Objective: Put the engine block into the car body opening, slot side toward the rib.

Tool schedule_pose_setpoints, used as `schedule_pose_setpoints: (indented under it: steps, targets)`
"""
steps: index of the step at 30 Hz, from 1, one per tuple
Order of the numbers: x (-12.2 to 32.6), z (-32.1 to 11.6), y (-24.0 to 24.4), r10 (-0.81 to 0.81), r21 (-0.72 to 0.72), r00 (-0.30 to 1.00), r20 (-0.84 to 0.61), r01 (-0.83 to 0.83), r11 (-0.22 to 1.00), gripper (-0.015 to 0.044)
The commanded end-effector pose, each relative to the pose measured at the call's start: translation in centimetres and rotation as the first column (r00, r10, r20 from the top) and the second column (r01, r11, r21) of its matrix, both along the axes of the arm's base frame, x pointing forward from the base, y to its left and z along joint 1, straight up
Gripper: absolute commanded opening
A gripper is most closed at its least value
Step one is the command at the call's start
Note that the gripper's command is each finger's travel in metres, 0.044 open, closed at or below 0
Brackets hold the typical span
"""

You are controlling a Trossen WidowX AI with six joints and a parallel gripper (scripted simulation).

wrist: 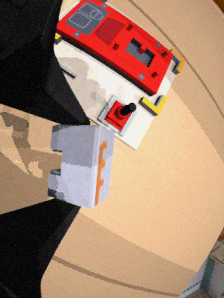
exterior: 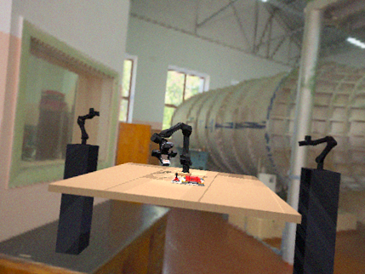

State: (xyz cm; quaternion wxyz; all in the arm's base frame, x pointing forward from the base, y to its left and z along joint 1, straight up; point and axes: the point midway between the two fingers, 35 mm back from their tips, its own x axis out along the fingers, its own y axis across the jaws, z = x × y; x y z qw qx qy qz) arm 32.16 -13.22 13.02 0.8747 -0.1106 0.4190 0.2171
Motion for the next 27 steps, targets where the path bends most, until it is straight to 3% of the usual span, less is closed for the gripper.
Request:
schedule_pose_setpoints:
  steps: [1, 5, 16, 27]
  targets:
    - [-0.4, -0.3, -0.1, 0.004, 0.055, 0.994, 0.110, -0.010, 0.998, 0.0000]
    - [-0.9, -0.4, -0.2, 0.002, 0.099, 0.977, 0.213, -0.024, 0.995, 0.0000]
    - [-1.1, -1.6, -0.4, -0.008, 0.145, 0.954, 0.301, -0.037, 0.989, 0.0000]
    - [-1.1, -4.1, -0.5, -0.008, 0.147, 0.952, 0.305, -0.038, 0.988, 0.0000]
